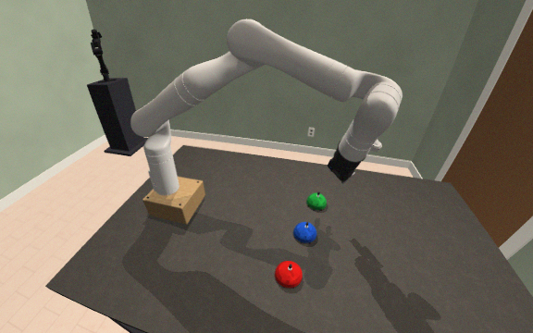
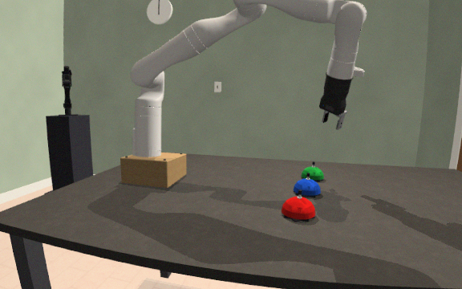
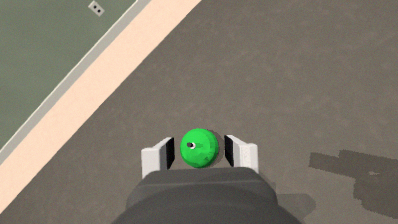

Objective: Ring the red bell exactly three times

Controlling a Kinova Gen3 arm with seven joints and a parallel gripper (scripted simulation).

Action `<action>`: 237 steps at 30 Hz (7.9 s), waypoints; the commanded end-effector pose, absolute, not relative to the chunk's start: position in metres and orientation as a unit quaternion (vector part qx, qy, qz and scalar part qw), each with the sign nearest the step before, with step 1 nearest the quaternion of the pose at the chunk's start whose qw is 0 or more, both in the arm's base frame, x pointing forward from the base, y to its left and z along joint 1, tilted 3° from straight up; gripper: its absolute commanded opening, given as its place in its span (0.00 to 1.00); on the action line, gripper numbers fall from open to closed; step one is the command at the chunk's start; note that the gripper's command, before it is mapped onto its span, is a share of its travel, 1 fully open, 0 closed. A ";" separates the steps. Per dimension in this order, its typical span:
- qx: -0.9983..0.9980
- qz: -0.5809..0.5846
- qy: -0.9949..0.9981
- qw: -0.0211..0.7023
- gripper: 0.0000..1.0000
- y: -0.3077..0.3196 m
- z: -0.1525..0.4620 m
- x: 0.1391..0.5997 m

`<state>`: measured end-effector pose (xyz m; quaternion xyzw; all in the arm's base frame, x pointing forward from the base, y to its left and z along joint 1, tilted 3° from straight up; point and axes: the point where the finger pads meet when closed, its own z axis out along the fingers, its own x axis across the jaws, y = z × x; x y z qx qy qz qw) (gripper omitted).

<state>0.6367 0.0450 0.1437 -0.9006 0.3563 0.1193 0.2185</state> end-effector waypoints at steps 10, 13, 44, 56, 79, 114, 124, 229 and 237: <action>-0.901 0.118 0.356 0.219 1.00 0.045 0.145 0.637; -0.901 0.118 0.356 0.219 1.00 0.045 0.145 0.637; -0.969 0.018 0.224 0.099 1.00 -0.130 0.081 0.575; -0.990 0.006 0.138 0.035 1.00 -0.204 0.061 0.521; -0.992 0.006 0.123 0.025 0.17 -0.215 0.058 0.512; -0.992 0.006 0.123 0.025 0.17 -0.215 0.058 0.512; -0.992 0.006 0.123 0.025 0.17 -0.215 0.058 0.512; -0.992 0.005 0.123 0.025 0.17 -0.212 -0.003 0.511; -0.992 0.005 0.123 0.025 0.17 -0.212 -0.003 0.511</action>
